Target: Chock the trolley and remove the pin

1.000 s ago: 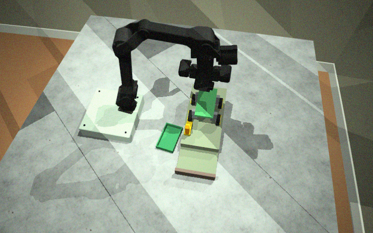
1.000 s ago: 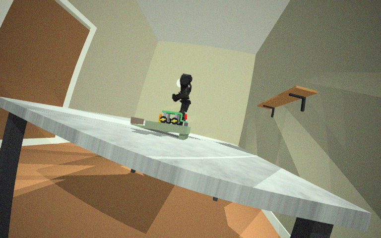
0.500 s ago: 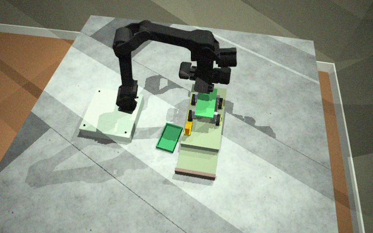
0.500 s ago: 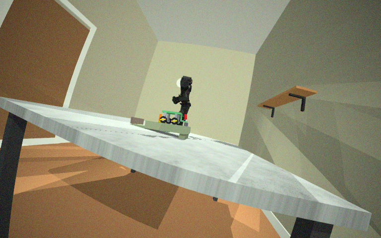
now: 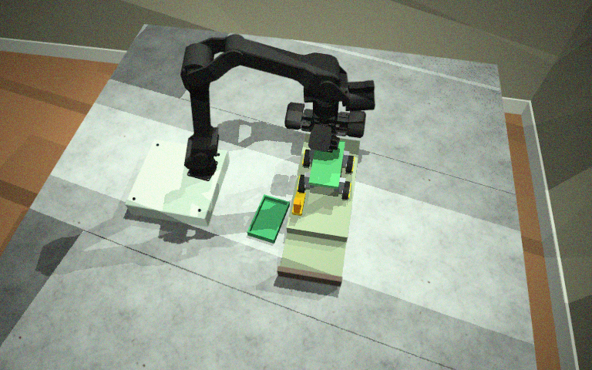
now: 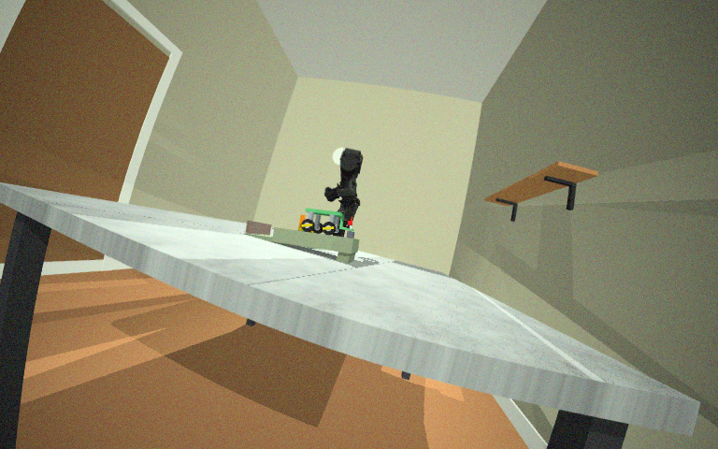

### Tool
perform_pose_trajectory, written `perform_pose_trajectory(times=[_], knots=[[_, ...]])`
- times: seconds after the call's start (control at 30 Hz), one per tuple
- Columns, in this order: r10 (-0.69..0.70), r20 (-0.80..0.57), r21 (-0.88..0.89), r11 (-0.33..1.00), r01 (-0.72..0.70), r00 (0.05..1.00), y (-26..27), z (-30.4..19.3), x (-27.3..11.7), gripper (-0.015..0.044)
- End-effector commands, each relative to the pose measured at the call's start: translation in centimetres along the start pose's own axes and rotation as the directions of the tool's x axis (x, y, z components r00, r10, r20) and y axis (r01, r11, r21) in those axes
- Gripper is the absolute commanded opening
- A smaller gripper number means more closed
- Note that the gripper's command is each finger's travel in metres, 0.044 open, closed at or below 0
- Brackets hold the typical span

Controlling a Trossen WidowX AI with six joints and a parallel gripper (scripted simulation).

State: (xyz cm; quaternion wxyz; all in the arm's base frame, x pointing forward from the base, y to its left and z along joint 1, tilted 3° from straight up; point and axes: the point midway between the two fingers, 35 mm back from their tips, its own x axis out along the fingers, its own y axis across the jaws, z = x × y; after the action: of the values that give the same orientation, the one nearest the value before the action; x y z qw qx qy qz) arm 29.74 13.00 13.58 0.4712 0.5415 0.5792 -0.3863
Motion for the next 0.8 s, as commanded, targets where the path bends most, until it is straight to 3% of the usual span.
perform_pose_trajectory(times=[0.0,0.33,0.47,0.77], knots=[[-0.003,-0.001,0.007,1.0,0.003,1.0,-0.1,0.0,0.6,0.019],[-0.003,-0.001,0.007,1.0,0.003,1.0,-0.1,0.0,1.9,0.019],[-0.001,-0.001,0.0,1.0,0.001,1.0,-0.1,0.0,1.5,0.0085],[-0.001,-0.001,0.0,1.0,0.001,1.0,-0.1,0.0,1.5,0.0025]])
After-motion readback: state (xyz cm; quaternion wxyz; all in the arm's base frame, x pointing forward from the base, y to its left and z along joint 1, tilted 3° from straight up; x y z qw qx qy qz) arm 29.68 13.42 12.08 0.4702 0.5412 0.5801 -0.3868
